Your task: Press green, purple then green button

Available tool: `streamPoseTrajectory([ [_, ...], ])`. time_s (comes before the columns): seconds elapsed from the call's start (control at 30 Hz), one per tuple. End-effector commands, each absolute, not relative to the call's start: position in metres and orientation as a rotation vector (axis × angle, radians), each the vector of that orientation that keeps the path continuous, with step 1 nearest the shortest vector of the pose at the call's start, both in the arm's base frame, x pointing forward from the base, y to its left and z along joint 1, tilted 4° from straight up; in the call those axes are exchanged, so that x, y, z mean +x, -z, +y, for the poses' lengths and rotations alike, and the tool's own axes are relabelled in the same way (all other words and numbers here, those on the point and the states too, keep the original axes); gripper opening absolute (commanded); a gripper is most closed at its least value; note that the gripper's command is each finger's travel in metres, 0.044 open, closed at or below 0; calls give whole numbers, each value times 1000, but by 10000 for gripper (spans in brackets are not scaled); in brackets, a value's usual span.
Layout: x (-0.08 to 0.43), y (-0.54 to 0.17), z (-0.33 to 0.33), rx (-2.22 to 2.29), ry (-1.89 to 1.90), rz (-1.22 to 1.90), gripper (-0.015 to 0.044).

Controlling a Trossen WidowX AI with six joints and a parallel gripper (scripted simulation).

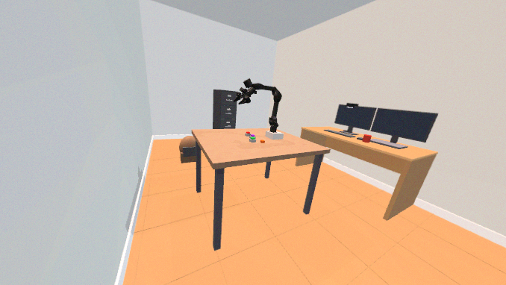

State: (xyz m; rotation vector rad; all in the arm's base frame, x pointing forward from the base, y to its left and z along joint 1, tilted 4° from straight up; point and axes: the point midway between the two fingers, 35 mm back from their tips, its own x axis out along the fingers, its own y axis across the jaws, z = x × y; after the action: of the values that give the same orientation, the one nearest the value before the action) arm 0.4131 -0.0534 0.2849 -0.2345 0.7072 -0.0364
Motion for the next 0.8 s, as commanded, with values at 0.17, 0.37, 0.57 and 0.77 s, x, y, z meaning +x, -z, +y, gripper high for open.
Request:
streamPoseTrajectory([
  [0.17,357,-133,34,18,15,1307,400],
  [0.37,305,-85,63,53,114,1595,400],
  [0.57,306,-75,63,53,114,1595,348],
  [0.77,303,-23,60,53,114,1595,190],
])
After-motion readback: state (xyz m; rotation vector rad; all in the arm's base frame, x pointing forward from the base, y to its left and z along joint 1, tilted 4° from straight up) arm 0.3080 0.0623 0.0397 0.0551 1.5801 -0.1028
